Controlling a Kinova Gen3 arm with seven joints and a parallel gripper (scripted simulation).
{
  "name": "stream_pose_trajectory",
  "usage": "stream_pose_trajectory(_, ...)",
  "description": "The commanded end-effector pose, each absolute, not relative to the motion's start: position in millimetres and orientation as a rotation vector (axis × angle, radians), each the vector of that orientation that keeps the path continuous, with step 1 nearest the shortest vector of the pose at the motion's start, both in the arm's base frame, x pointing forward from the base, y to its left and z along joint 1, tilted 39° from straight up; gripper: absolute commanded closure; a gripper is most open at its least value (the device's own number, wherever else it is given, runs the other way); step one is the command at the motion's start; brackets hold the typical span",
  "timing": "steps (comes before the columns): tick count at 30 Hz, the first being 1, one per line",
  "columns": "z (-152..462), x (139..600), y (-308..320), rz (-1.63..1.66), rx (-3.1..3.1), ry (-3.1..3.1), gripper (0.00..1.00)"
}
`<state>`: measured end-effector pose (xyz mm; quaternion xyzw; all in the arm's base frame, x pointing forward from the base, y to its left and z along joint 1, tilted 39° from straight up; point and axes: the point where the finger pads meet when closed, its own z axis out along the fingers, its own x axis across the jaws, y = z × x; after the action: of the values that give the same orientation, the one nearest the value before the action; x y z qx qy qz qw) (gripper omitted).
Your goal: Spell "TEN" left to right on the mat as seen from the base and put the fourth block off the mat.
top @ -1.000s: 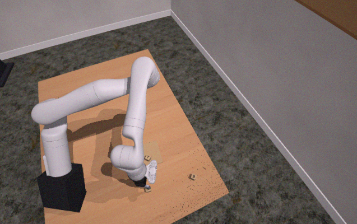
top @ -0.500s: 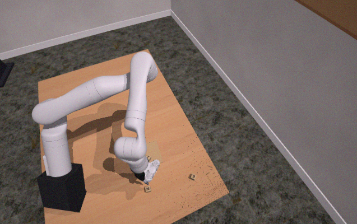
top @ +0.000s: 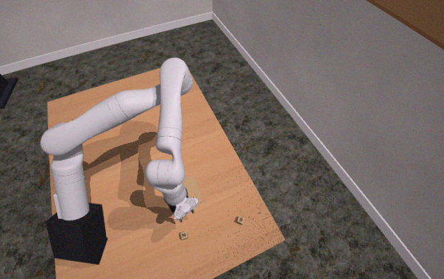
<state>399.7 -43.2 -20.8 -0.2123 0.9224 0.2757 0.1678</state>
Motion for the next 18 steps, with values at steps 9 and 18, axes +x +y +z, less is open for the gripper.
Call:
stream_pose_trajectory(9, -6, 401, -24, 0.854, -0.297, 2.724, 0.00)
stream_pose_trajectory(18, 6, 398, -7, 0.923, 0.068, 2.799, 0.00)
